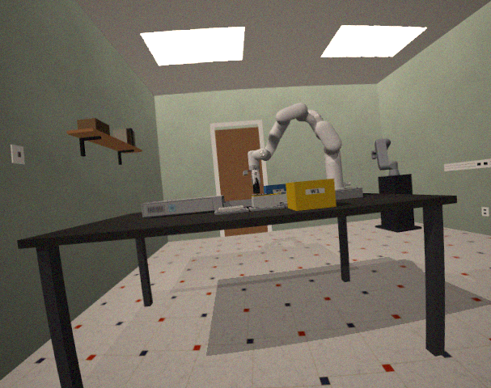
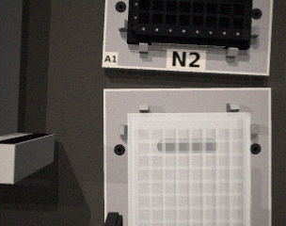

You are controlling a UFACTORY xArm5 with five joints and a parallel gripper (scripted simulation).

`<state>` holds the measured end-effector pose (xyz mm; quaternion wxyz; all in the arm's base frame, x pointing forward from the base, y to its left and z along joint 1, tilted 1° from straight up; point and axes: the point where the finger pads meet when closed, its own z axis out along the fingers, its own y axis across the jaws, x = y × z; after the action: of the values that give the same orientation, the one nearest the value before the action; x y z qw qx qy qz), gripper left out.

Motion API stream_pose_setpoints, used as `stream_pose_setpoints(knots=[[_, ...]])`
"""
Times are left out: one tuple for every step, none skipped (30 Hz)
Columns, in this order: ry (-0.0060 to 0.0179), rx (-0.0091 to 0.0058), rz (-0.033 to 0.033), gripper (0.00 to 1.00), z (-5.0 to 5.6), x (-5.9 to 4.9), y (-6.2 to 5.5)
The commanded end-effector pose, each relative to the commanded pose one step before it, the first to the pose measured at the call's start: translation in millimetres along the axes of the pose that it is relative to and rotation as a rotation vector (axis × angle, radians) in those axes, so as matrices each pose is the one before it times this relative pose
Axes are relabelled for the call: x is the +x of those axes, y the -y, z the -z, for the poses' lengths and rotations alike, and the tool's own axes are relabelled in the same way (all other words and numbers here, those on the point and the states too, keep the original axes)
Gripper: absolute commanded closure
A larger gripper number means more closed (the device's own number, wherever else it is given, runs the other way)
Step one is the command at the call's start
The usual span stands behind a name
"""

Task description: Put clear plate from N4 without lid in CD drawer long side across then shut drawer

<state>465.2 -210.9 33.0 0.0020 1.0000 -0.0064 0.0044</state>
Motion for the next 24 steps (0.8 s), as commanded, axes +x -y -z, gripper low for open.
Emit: stream_pose_setpoints(knots=[[-0.00235,-0.00985,0.00001,0.0,-3.19,2.07,-0.93],[0.0,0.0,0.0,0.0,-1.67,0.0,0.0],[0.0,0.0,0.0,0.0,-1.67,0.0,0.0],[0.0,0.0,0.0,0.0,-1.67,0.0,0.0],[0.0,0.0,0.0,0.0,-1.67,0.0,0.0],[0.0,0.0,0.0,0.0,-1.67,0.0,0.0],[0.0,0.0,0.0,0.0,-1.67,0.0,0.0],[0.0,0.0,0.0,0.0,-1.67,0.0,0.0],[0.0,0.0,0.0,0.0,-1.67,0.0,0.0],[0.0,0.0,0.0,0.0,-1.67,0.0,0.0],[0.0,0.0,0.0,0.0,-1.67,0.0,0.0],[0.0,0.0,0.0,0.0,-1.67,0.0,0.0],[0.0,0.0,0.0,0.0,-1.67,0.0,0.0],[0.0,0.0,0.0,0.0,-1.67,0.0,0.0],[0.0,0.0,0.0,0.0,0.0,0.0,0.0],[0.0,0.0,0.0,0.0,0.0,0.0,0.0],[0.0,0.0,0.0,0.0,-1.67,0.0,0.0],[0.0,0.0,0.0,0.0,-0.75,0.0,0.0],[0.0,0.0,0.0,0.0,0.0,0.0,0.0],[0.0,0.0,0.0,0.0,0.0,0.0,0.0],[0.0,0.0,0.0,0.0,0.0,0.0,0.0],[0.0,0.0,0.0,0.0,0.0,0.0,0.0],[0.0,0.0,0.0,0.0,0.0,0.0,0.0],[0.0,0.0,0.0,0.0,0.0,0.0,0.0]])
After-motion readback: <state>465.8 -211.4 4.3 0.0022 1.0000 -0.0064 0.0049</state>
